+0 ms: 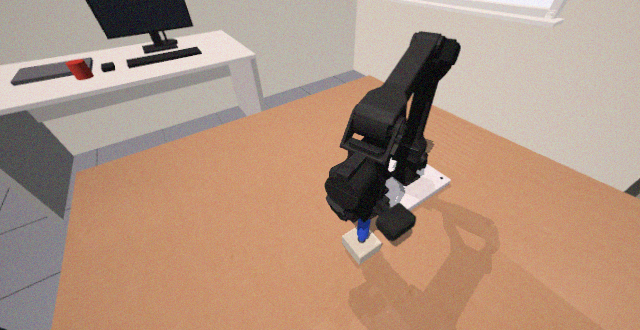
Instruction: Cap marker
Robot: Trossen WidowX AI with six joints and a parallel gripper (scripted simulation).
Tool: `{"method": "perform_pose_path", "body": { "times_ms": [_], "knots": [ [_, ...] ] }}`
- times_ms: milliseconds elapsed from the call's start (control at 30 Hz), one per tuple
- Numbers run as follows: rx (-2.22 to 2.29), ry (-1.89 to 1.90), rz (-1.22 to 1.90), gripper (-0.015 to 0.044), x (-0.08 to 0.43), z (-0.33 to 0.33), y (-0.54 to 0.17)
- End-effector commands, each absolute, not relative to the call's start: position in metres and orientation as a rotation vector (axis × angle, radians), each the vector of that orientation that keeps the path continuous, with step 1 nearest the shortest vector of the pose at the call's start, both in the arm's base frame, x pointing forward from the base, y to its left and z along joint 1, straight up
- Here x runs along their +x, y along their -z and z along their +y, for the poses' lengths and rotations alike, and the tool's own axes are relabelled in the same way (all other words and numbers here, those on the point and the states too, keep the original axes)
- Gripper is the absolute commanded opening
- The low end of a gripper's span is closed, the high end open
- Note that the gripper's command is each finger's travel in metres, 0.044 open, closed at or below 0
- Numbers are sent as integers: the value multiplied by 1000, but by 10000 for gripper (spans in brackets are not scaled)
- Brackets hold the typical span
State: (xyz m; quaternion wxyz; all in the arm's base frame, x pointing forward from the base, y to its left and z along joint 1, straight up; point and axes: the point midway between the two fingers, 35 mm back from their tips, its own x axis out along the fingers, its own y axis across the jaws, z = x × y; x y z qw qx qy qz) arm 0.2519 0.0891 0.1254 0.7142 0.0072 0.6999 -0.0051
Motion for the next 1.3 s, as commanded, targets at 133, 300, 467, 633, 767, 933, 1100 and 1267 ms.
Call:
{"method": "perform_pose_path", "body": {
  "times_ms": [133,300,467,633,767,933,1100,1267],
  "knots": [
    [18,10,1545,0,253,89,-121],
    [18,10,1545,0,253,89,-121],
    [18,10,1546,0,256,91,-160],
    [17,10,1548,0,251,89,-209],
    [17,10,1548,0,251,89,-210],
    [17,10,1548,131,251,89,-210],
    [17,10,1548,263,251,89,-210],
    [17,10,1548,394,251,89,-210]
  ]
}}
